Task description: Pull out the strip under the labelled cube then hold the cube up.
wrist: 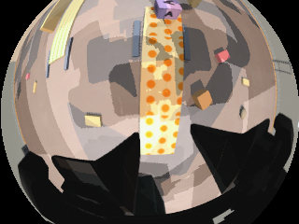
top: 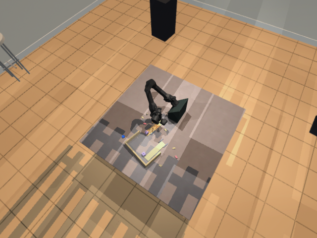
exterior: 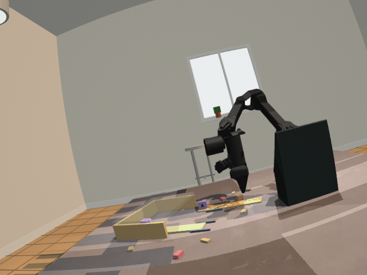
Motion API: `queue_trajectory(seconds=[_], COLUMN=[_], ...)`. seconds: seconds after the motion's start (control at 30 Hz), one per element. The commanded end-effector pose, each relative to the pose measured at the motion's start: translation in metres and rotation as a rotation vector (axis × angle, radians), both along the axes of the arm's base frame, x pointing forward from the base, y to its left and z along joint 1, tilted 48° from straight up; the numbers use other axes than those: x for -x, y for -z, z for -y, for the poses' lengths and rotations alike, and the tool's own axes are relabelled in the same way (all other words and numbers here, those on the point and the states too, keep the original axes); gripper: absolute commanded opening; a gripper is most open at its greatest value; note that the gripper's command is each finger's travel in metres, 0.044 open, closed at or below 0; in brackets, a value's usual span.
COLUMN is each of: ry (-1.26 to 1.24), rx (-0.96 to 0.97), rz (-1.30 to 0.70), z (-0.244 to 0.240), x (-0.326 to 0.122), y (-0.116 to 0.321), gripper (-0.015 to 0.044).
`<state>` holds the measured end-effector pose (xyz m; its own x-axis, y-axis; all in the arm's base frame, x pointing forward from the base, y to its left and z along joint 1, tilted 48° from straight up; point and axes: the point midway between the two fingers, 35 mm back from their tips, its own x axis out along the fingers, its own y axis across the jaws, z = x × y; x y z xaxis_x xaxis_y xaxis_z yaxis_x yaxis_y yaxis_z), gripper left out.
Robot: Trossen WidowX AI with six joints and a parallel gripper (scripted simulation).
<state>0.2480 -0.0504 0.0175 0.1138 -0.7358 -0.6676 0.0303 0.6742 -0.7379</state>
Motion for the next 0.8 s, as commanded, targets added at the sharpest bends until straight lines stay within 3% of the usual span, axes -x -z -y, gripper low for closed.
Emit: queue_trajectory(seconds=[0.0,0.1,0.77], ry=[-0.007,-0.007,-0.007], rx=[0.005,0.005,0.005], rz=[-0.014,-0.013,-0.01], z=[0.0,-0.001,-0.004], x=[-0.015,-0.025,-0.093], y=[-0.004,-0.008,-0.031], gripper=[0.0368,0.044,0.044])
